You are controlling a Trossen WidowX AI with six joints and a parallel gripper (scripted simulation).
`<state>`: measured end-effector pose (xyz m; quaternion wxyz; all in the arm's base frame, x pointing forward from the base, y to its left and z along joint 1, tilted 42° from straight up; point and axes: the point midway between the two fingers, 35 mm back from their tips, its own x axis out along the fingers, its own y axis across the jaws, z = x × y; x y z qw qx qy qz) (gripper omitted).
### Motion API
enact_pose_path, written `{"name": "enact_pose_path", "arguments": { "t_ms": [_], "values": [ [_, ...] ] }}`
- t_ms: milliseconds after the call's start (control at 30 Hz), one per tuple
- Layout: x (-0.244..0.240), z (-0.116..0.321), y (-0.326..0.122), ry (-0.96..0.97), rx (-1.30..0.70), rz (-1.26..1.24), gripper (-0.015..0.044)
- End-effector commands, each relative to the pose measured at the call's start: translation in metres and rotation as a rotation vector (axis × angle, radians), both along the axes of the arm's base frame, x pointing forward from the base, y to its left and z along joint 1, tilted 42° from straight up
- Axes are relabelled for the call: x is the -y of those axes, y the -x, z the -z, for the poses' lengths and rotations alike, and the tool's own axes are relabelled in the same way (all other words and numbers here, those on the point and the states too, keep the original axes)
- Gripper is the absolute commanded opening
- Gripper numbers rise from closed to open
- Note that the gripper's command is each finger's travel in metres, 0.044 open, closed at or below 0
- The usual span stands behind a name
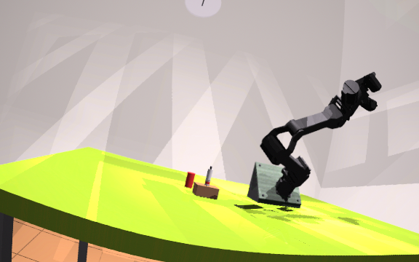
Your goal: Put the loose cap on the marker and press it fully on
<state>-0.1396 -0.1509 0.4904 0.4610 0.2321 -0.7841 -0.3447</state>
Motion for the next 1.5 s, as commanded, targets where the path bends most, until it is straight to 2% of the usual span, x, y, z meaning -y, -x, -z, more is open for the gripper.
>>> {"name": "enact_pose_path", "arguments": {
  "t_ms": [0,233,500,867,1133,1233,1467],
  "values": [
    [0.063,0.028,0.002,-0.289,-0.096,-0.055,0.0243],
    [0.134,0.068,-0.026,-0.596,-0.307,-0.183,0.0243],
    [0.193,0.119,-0.088,-0.849,-0.650,-0.383,0.0243],
    [0.228,0.196,-0.204,-0.994,-1.269,-0.708,0.0243],
    [0.216,0.253,-0.294,-0.897,-1.782,-0.965,0.0243],
    [0.200,0.277,-0.335,-0.757,-2.039,-1.091,0.0243],
    [0.156,0.319,-0.400,-0.365,-2.443,-1.301,0.0243]
  ]
}}
